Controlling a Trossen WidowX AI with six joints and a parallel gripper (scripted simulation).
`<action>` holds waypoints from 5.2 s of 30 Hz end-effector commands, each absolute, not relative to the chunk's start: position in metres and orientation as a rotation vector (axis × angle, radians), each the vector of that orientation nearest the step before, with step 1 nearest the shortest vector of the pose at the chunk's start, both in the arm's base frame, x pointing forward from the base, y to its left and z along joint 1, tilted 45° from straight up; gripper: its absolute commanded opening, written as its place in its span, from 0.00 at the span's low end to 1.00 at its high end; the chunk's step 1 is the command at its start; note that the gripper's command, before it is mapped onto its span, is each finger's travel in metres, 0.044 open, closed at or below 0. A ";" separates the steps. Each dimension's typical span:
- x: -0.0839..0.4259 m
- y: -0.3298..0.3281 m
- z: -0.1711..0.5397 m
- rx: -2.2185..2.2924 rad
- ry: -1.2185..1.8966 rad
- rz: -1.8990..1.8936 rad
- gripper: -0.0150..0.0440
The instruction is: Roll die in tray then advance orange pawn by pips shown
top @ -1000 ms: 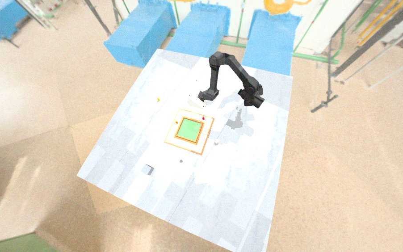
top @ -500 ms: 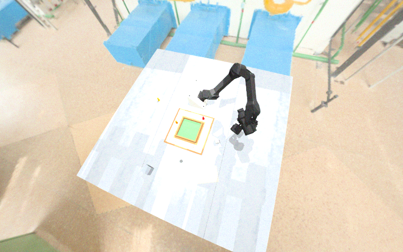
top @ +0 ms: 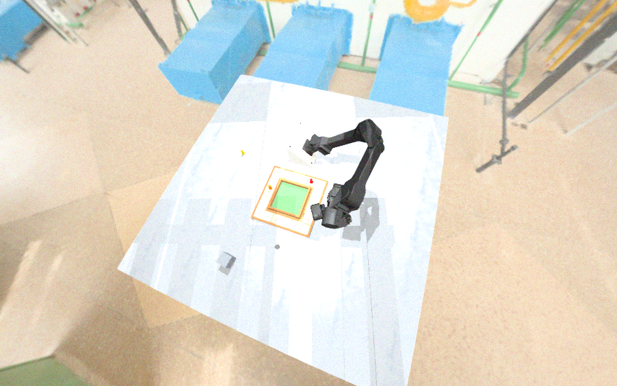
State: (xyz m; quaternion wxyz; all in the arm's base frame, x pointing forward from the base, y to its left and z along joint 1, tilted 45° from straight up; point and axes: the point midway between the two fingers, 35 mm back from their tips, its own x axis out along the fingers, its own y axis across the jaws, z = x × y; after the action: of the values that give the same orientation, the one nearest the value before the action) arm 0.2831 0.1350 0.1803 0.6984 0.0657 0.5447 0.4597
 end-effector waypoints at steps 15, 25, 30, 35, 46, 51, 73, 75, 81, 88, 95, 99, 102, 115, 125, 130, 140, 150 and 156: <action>0.288 0.147 0.161 0.156 1.221 1.006 0.72; 0.288 0.158 0.150 0.157 1.220 1.006 0.72; 0.288 0.163 0.146 0.158 1.220 1.007 0.72; 0.288 0.163 0.145 0.158 1.220 1.007 0.54; 0.288 0.163 0.145 0.158 1.220 1.007 0.32; 0.292 0.151 0.158 0.156 1.219 1.001 0.25; 0.292 0.082 0.236 0.169 1.209 0.985 0.25; 0.292 0.082 0.236 0.169 1.209 0.985 0.25; 0.297 0.072 0.222 0.285 1.289 0.886 0.25; 0.302 0.056 0.200 0.467 1.400 0.723 0.25; 0.306 0.039 0.178 0.650 1.498 0.550 0.25; 0.306 0.030 0.166 0.754 1.547 0.448 0.25; 0.306 0.023 0.157 0.832 1.581 0.369 0.25; 0.301 -0.005 0.117 1.166 1.696 0.008 0.25; 0.292 -0.024 0.087 1.415 1.749 -0.290 0.25; 0.286 -0.033 0.073 1.537 1.763 -0.446 0.25; 0.274 -0.046 0.050 1.737 1.768 -0.720 0.25; 0.270 -0.042 0.047 1.628 1.743 -0.814 0.25; 0.266 -0.040 0.043 1.459 1.655 -0.960 0.25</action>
State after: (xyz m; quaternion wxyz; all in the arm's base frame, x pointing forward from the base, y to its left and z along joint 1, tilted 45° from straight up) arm 0.2694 -0.0410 0.0442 0.3313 0.5905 0.6543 -0.3369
